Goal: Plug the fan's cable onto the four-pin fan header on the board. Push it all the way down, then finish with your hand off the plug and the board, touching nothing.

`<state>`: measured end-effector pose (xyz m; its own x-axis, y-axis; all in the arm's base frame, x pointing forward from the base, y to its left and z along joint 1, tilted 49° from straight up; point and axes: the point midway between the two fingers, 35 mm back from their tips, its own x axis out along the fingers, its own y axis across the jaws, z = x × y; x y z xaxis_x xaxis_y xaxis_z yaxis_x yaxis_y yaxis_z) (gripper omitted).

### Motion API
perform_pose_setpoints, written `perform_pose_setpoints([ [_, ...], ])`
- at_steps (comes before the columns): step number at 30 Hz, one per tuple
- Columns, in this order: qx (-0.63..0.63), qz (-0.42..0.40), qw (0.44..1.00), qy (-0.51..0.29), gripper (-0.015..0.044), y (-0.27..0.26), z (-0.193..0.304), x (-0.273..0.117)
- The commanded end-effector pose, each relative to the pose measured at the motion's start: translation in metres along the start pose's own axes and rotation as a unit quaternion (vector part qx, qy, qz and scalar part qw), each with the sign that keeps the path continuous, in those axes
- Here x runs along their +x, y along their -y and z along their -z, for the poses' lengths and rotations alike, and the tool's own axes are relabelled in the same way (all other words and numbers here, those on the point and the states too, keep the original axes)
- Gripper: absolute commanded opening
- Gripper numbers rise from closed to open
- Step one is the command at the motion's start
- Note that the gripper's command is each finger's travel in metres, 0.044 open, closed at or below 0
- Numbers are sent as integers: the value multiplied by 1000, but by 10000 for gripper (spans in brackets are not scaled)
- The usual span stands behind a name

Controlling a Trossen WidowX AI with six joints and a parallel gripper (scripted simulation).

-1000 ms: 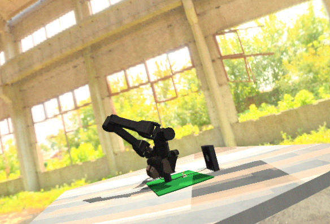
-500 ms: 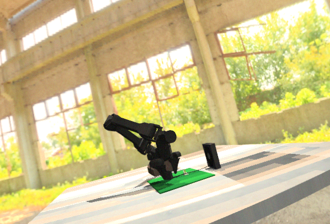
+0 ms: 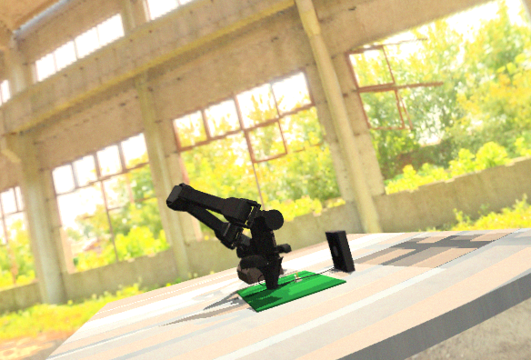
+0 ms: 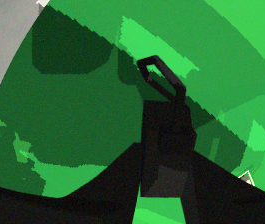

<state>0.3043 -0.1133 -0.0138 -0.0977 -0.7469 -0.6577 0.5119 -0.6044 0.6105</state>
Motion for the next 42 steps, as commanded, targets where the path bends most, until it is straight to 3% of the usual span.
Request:
perform_pose_setpoints([
  [1,1,0,1000,0,0,0,0,0],
  [4,0,0,1000,0,0,0,0,-3],
  [8,-1,-2,1000,0,0,0,1,-47],
  [15,-13,-2,1000,1,0,1,2,-49],
  [28,-231,-1,973,0,0,13,12,-49],
  [42,-456,-1,890,-1,0,26,22,-49],
])
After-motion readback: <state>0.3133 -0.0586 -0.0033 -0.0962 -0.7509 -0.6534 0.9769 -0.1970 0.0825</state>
